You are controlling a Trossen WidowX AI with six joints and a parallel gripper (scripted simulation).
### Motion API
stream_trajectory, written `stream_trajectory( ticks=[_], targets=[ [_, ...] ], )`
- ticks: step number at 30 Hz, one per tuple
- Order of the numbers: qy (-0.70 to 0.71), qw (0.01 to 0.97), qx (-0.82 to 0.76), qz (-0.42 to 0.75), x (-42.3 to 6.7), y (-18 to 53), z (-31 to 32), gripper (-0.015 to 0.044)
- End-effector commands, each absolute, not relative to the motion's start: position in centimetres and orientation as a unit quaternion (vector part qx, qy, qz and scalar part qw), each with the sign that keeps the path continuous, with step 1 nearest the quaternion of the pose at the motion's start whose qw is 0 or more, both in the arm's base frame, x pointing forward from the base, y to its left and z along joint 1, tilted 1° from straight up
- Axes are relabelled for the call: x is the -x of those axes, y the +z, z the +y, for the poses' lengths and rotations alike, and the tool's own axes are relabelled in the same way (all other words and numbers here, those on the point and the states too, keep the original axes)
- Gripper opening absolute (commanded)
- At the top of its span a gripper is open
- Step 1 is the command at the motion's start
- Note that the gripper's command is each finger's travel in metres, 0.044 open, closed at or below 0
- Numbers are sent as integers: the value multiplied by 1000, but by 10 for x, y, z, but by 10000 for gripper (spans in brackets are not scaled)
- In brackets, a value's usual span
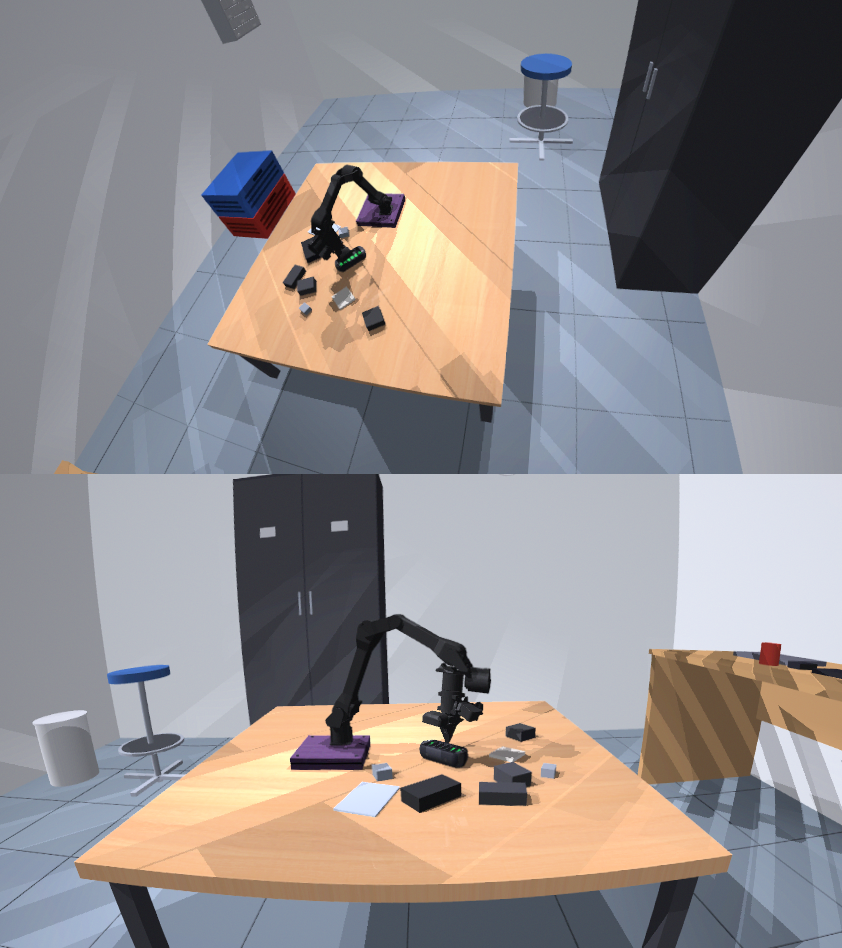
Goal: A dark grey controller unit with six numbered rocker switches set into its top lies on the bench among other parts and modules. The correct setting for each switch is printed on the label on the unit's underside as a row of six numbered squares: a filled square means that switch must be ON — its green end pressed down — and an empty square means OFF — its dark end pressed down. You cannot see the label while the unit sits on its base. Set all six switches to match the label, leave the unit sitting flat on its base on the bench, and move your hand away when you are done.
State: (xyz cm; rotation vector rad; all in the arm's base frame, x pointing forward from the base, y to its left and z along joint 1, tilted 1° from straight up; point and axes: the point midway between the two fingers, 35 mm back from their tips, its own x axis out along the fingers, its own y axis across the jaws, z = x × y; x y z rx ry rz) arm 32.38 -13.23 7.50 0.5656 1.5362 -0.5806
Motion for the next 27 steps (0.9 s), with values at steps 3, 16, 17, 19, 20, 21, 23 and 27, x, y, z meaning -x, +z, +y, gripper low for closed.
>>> stream_trajectory(
  ticks=[3,16,17,19,20,21,23,27],
  targets=[
    [-310,627,-219,680,-356,73,-123,0],
    [-372,618,-184,668,-390,71,-106,0],
    [-372,618,-184,668,-390,71,-106,0],
    [-372,618,-184,668,-390,70,-106,0],
    [-372,618,-184,668,-390,69,-106,0],
    [-372,618,-184,668,-390,67,-106,0],
    [-372,618,-184,668,-390,64,-106,0],
    [-372,618,-184,668,-391,57,-107,0]
  ],
)
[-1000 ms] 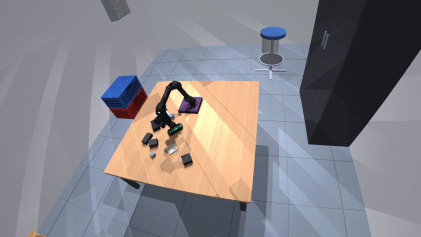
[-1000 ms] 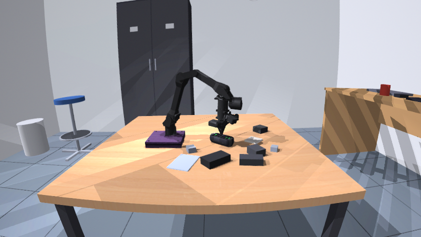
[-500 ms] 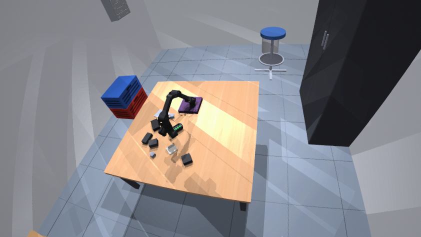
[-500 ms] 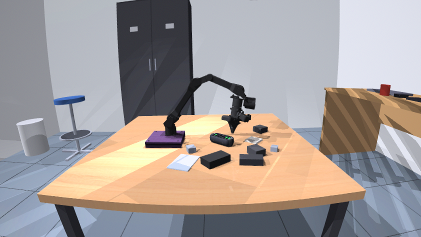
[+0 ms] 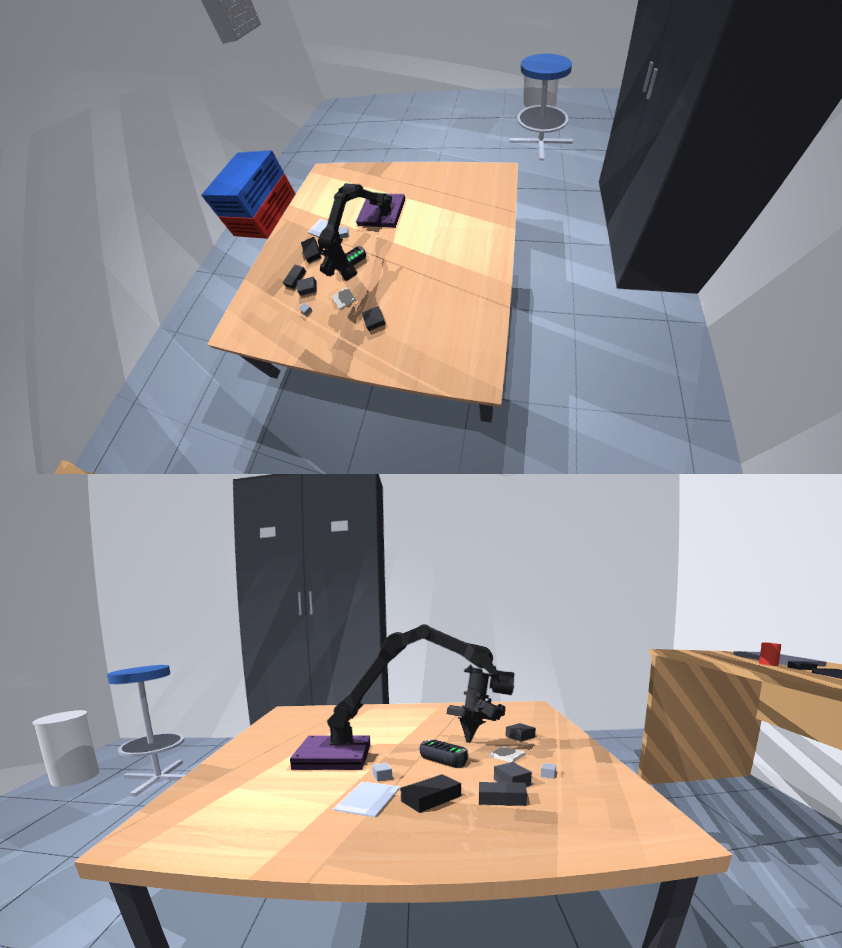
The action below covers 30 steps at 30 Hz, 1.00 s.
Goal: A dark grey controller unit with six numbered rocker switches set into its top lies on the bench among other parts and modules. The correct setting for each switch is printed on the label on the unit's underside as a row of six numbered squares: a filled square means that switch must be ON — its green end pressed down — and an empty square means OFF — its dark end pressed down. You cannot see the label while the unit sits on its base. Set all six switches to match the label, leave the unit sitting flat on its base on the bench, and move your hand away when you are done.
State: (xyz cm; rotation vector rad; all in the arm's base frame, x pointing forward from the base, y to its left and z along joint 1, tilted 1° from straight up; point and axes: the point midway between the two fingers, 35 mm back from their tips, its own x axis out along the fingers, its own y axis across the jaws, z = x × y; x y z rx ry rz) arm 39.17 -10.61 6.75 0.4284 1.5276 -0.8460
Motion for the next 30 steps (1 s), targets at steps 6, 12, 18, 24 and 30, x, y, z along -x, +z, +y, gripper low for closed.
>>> stream_trajectory(
  ticks=[6,12,18,24,30],
  targets=[
    [-372,618,-184,668,-392,48,-107,0],
    [-372,618,-184,668,-392,38,-107,0],
    [-372,618,-184,668,-392,28,-107,0],
    [-372,618,-184,668,-392,19,-107,0],
    [-372,618,-184,668,-392,18,-107,0]
  ],
)
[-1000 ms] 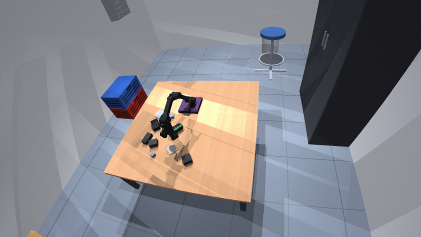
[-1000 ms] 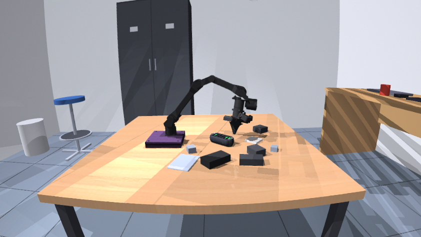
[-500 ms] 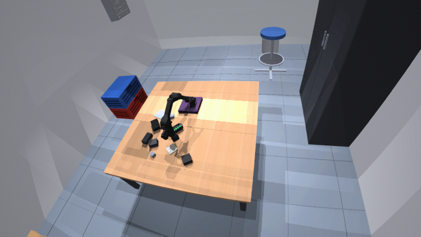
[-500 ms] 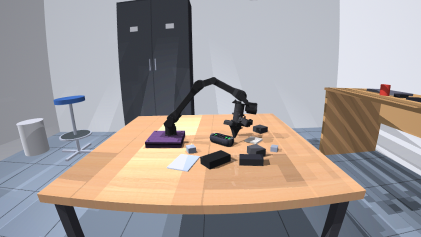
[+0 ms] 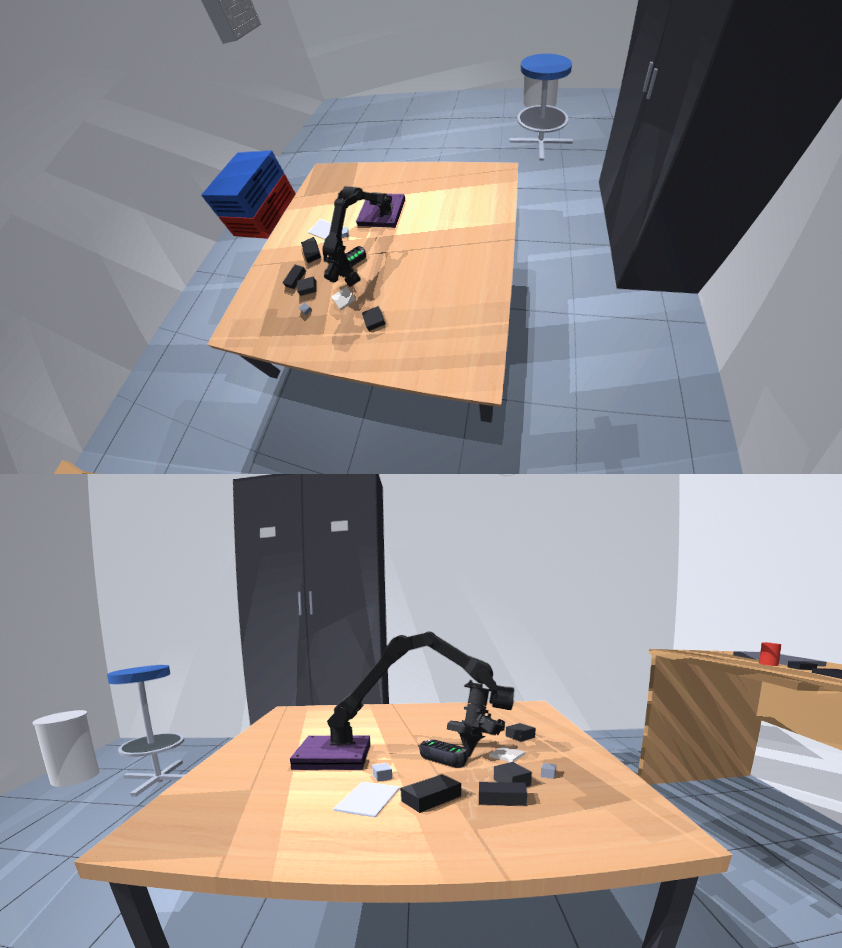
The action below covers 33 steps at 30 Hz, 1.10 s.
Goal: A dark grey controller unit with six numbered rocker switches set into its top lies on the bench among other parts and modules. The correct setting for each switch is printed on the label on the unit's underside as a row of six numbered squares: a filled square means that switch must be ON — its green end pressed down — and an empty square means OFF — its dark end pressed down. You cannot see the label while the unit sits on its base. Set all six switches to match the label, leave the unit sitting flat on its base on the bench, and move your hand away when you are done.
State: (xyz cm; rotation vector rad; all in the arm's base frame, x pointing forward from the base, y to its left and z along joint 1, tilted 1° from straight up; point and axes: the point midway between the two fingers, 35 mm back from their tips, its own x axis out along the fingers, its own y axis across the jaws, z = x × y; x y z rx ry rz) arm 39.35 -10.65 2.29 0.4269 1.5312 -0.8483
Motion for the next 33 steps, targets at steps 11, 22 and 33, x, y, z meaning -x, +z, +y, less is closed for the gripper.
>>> stream_trajectory(
  ticks=[11,22,33],
  targets=[
    [-372,618,-184,668,-389,18,-110,0],
    [-372,618,-184,668,-386,18,-113,0],
    [-372,617,-184,668,-383,18,-116,0]
  ],
)
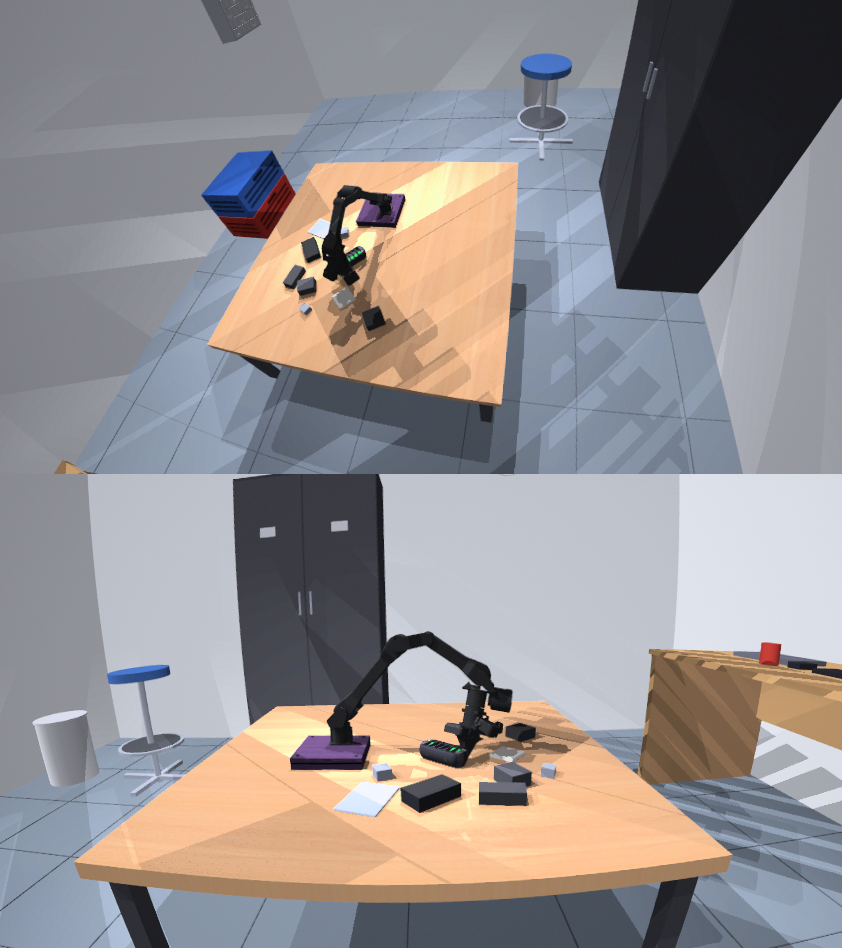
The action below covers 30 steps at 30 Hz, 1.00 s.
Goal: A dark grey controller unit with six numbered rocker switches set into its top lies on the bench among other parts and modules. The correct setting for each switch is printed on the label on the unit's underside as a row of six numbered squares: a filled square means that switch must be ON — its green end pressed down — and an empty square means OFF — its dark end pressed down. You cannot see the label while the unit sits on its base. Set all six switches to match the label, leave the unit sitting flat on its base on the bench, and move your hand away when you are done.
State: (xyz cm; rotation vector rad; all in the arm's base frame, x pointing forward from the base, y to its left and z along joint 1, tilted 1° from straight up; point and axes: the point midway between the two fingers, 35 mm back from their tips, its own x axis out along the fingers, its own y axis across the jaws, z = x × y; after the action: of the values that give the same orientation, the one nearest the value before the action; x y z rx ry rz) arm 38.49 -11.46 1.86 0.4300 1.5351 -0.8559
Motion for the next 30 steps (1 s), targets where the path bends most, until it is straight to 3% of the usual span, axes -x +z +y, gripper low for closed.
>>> stream_trajectory(
  ticks=[1,30],
  targets=[
    [-372,617,-184,668,-382,18,-116,0],
    [-373,617,-183,668,-368,17,-134,0]
  ],
)
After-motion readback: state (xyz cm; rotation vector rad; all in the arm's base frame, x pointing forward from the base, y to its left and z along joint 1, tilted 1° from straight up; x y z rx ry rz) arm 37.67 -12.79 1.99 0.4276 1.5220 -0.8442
